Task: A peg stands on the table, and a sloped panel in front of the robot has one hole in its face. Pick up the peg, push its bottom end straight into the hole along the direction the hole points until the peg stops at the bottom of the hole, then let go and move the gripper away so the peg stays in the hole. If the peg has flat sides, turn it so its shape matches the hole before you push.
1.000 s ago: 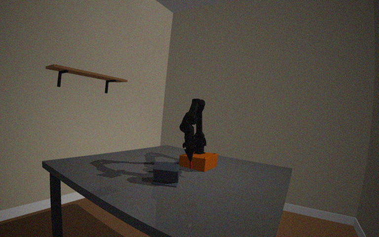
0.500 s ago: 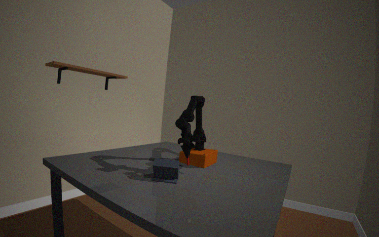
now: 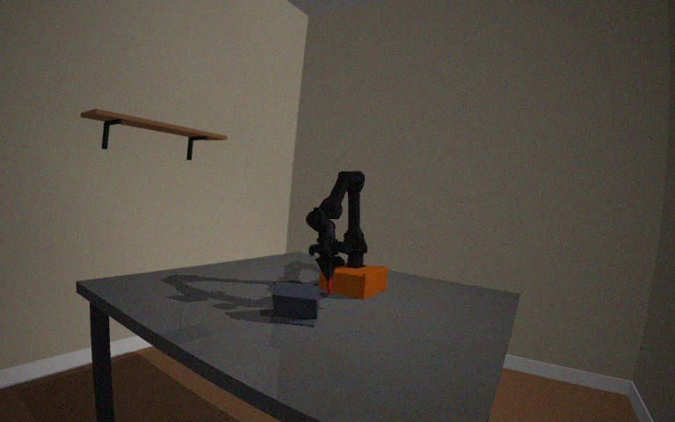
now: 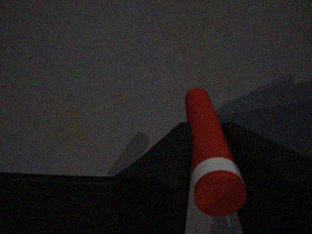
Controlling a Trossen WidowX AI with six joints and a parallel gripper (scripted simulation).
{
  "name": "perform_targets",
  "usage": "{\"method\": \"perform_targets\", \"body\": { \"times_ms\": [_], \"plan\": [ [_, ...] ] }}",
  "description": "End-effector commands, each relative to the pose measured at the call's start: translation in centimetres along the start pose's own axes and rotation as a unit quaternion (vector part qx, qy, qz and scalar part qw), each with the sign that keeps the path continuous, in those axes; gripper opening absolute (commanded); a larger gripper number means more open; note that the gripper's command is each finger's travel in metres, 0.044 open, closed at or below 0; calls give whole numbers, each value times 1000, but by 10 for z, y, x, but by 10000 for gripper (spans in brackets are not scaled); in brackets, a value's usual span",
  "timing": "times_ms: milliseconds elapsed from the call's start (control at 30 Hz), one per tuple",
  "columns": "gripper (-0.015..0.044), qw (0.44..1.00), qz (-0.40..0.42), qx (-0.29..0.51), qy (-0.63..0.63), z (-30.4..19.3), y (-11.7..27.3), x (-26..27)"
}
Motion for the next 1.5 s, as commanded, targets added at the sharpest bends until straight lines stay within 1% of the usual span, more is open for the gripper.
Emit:
{"method": "perform_targets", "body": {
  "times_ms": [0,1467],
  "plan": [
    [0,1000,-12,-6,-16,-5,0,2],
    [0,978,-150,-50,-135,-56,16,22]
  ]
}}
Point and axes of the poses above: the point midway between the two fingers, 35 mm back from their tips, its own y axis back along the fingers, its own x axis across the jaws, z = x × y, the point moved 9 cm from there along y, back along the fingers, and after that the axes turned 3 degrees about -y, right-handed, at the moved point
